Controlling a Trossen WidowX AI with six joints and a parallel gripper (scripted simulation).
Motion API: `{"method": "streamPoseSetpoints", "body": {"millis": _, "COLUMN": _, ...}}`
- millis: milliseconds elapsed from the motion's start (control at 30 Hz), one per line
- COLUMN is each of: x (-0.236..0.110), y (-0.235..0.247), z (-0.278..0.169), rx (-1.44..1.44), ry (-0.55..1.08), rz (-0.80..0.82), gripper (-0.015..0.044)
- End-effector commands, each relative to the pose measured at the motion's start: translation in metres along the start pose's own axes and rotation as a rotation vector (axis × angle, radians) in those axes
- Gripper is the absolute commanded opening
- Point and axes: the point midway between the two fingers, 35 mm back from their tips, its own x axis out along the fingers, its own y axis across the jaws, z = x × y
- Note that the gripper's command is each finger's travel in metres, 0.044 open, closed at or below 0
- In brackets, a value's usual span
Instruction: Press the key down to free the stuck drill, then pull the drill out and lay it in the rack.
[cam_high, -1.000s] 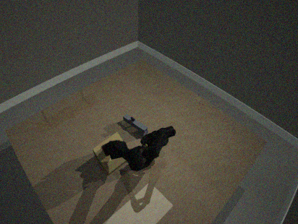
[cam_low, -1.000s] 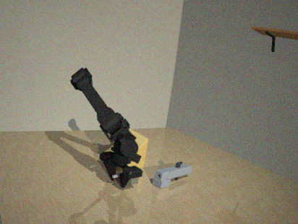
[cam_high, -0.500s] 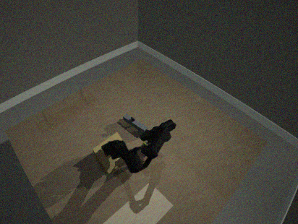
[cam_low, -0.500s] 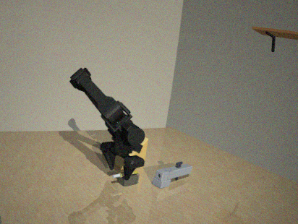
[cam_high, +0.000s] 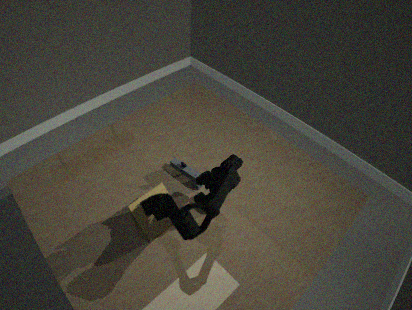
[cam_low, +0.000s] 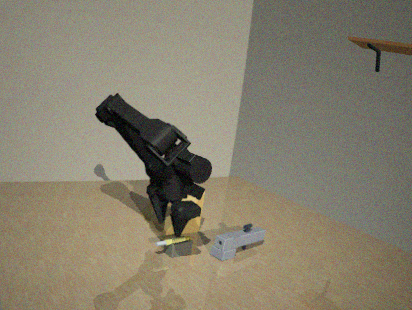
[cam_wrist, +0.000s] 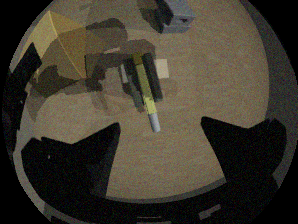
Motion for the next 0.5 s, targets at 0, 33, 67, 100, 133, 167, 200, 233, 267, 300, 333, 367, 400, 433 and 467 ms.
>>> {"method": "streamPoseSetpoints", "body": {"millis": 0, "x": -0.018, "y": -0.014, "z": 0.009, "rx": 0.336, "ry": -0.020, "rz": -0.044, "gripper": 0.0440}}
{"method": "streamPoseSetpoints", "body": {"millis": 33, "x": -0.022, "y": -0.017, "z": 0.012, "rx": 0.418, "ry": -0.026, "rz": -0.053, "gripper": 0.0440}}
{"method": "streamPoseSetpoints", "body": {"millis": 67, "x": -0.027, "y": -0.020, "z": 0.014, "rx": 0.500, "ry": -0.034, "rz": -0.062, "gripper": 0.0440}}
{"method": "streamPoseSetpoints", "body": {"millis": 100, "x": -0.031, "y": -0.022, "z": 0.017, "rx": 0.582, "ry": -0.042, "rz": -0.071, "gripper": 0.0440}}
{"method": "streamPoseSetpoints", "body": {"millis": 133, "x": -0.036, "y": -0.025, "z": 0.020, "rx": 0.664, "ry": -0.052, "rz": -0.078, "gripper": 0.0440}}
{"method": "streamPoseSetpoints", "body": {"millis": 167, "x": -0.040, "y": -0.027, "z": 0.022, "rx": 0.745, "ry": -0.062, "rz": -0.085, "gripper": 0.0440}}
{"method": "streamPoseSetpoints", "body": {"millis": 200, "x": -0.045, "y": -0.030, "z": 0.025, "rx": 0.827, "ry": -0.073, "rz": -0.092, "gripper": 0.0440}}
{"method": "streamPoseSetpoints", "body": {"millis": 233, "x": -0.050, "y": -0.032, "z": 0.028, "rx": 0.909, "ry": -0.085, "rz": -0.097, "gripper": 0.0440}}
{"method": "streamPoseSetpoints", "body": {"millis": 267, "x": -0.054, "y": -0.034, "z": 0.031, "rx": 0.991, "ry": -0.098, "rz": -0.102, "gripper": 0.0440}}
{"method": "streamPoseSetpoints", "body": {"millis": 300, "x": -0.059, "y": -0.036, "z": 0.034, "rx": 1.072, "ry": -0.112, "rz": -0.106, "gripper": 0.0440}}
{"method": "streamPoseSetpoints", "body": {"millis": 333, "x": -0.064, "y": -0.038, "z": 0.037, "rx": 1.135, "ry": -0.125, "rz": -0.111, "gripper": 0.0440}}
{"method": "streamPoseSetpoints", "body": {"millis": 367, "x": -0.068, "y": -0.039, "z": 0.039, "rx": 1.173, "ry": -0.135, "rz": -0.114, "gripper": 0.0440}}
{"method": "streamPoseSetpoints", "body": {"millis": 400, "x": -0.070, "y": -0.040, "z": 0.041, "rx": 1.216, "ry": -0.143, "rz": -0.115, "gripper": 0.0440}}
{"method": "streamPoseSetpoints", "body": {"millis": 433, "x": -0.075, "y": -0.042, "z": 0.044, "rx": 1.251, "ry": -0.155, "rz": -0.119, "gripper": 0.0440}}
{"method": "streamPoseSetpoints", "body": {"millis": 467, "x": -0.078, "y": -0.042, "z": 0.045, "rx": 1.294, "ry": -0.164, "rz": -0.120, "gripper": 0.0440}}
